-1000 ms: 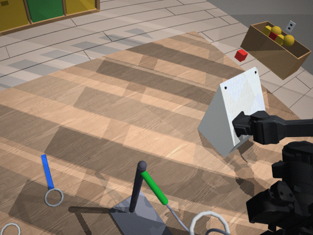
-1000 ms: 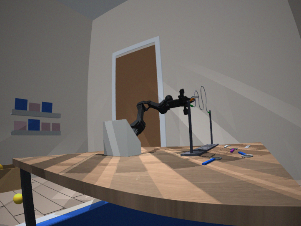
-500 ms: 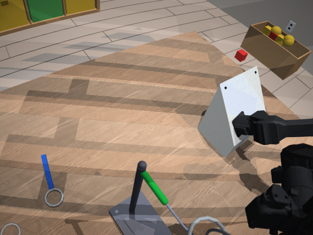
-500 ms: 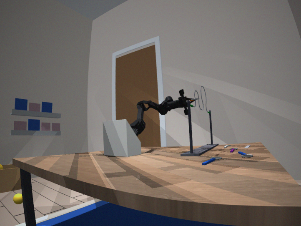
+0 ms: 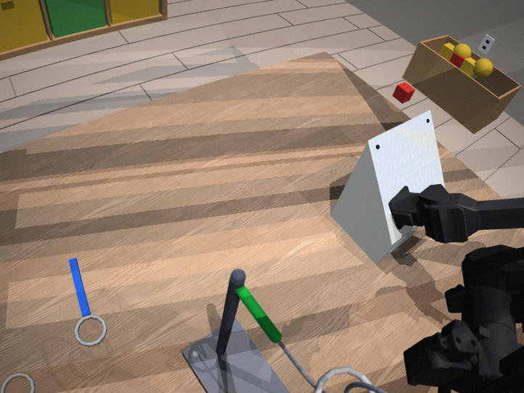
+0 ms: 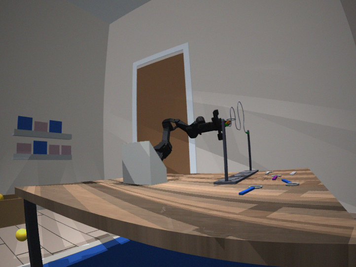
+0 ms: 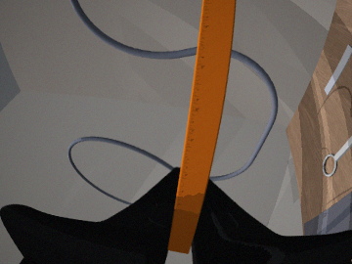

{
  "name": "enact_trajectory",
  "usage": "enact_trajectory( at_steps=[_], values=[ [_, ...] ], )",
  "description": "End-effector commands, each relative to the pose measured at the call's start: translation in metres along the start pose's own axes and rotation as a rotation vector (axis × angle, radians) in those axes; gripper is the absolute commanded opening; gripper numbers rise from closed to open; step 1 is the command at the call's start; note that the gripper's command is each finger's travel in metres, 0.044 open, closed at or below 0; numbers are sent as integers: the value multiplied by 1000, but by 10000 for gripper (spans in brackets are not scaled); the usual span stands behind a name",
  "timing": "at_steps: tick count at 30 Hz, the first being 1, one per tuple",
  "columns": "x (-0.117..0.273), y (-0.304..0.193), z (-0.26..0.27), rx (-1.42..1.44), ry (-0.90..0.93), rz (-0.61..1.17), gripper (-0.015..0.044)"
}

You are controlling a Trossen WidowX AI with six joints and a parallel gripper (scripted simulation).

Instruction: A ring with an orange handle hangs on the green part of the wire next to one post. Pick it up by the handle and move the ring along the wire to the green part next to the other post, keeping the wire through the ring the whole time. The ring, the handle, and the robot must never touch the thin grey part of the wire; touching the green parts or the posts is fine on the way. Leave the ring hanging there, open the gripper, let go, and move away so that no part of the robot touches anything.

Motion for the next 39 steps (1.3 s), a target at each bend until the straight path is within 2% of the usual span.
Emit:
enact_trajectory(
  at_steps=[1, 14, 21, 39],
  values=[
    [2, 0, -11, 57, -34, 11, -150],
    [13, 1, -53, 323, -169, 77, -150],
    [11, 4, -77, 478, -235, 38, -150],
    [38, 34, -129, 878, -418, 123, -150]
  ],
)
Point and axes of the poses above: the point midway between the two fingers, 35 mm back from their tips, its own x axis back along the fingers, its own z axis across the jaws, y = z × x, the point moved 4 cm from there along x, back along the fingers, and after that the axes turned 12 degrees about x, right-handed, at the moved point
